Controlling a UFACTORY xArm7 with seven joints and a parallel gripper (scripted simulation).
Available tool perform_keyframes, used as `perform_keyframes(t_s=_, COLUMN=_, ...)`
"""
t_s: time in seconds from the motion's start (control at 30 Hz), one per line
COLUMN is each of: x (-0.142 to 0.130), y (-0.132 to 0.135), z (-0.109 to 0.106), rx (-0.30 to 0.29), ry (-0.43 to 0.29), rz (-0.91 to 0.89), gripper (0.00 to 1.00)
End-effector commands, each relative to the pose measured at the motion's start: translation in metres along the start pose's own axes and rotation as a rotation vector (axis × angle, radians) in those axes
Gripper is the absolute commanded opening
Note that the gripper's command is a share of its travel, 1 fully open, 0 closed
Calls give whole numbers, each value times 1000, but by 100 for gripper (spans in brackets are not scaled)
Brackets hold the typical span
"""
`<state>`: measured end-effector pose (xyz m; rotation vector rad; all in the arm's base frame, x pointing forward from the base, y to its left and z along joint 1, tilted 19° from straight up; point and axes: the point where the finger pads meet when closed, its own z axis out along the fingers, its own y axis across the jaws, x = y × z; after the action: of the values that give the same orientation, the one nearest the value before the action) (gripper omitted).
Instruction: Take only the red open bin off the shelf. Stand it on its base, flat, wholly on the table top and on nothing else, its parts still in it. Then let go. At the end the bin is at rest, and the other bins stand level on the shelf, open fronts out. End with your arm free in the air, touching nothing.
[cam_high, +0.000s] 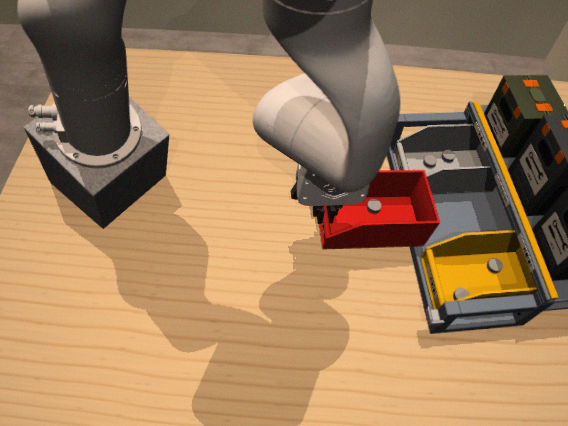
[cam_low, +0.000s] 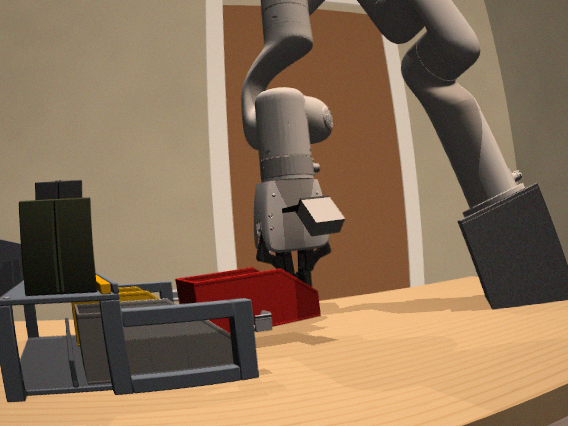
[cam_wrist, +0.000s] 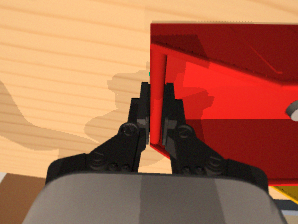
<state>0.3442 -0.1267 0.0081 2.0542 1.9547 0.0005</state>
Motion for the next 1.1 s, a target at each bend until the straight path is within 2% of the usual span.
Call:
perform_keyframes(t_s=0.0, x=0, y=0, z=-1, rx=-17, ry=-11, rz=1, gripper=0)
perform_keyframes(t_s=0.6, x=0, y=3, z=-1, rx=-16, ry=-11, rz=1, gripper=0)
perform_keyframes(t_s=0.77, x=0, y=3, z=7, rx=-17, ry=-10, rz=1, gripper=0)
perform_keyframes(t_s=1.07, x=0, y=3, z=7, rx=-17, ry=-10, rz=1, gripper=0)
